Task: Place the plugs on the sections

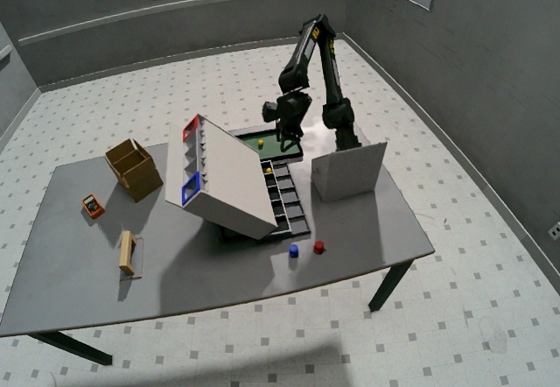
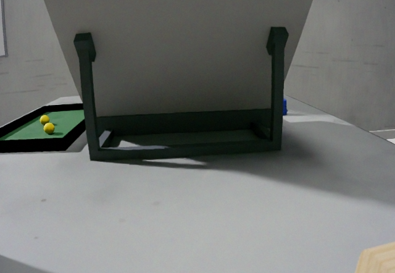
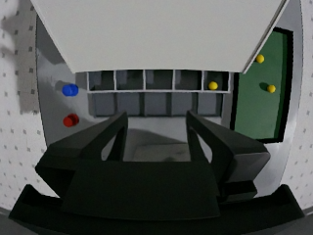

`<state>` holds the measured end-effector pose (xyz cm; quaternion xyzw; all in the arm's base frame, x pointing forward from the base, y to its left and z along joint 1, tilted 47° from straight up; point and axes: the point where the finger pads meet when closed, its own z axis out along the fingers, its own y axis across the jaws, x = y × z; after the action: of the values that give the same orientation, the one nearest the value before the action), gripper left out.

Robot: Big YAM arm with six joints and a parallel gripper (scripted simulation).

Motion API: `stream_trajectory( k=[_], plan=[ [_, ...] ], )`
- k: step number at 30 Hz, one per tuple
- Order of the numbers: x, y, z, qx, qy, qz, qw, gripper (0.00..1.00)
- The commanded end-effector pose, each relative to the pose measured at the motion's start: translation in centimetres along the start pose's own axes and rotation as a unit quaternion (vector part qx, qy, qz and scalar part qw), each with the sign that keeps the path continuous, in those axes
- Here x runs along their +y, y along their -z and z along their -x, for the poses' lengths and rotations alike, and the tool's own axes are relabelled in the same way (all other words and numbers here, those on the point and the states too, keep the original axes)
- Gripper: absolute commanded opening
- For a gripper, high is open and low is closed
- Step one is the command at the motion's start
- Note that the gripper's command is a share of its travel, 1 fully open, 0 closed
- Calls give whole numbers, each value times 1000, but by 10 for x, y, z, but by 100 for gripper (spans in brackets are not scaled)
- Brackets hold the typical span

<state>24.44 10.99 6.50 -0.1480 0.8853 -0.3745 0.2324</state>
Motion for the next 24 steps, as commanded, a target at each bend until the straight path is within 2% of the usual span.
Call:
stream_trajectory(
  k=[1, 8, 9, 24],
  plan=[
    [8, 8, 14, -16, -11, 9, 1000, 56],
    [8, 8, 14, -16, -11, 9, 1000, 56],
    [8, 8, 14, -16, -11, 9, 1000, 63],
    [27, 3, 9, -3, -16, 13, 1000, 63]
  ],
)
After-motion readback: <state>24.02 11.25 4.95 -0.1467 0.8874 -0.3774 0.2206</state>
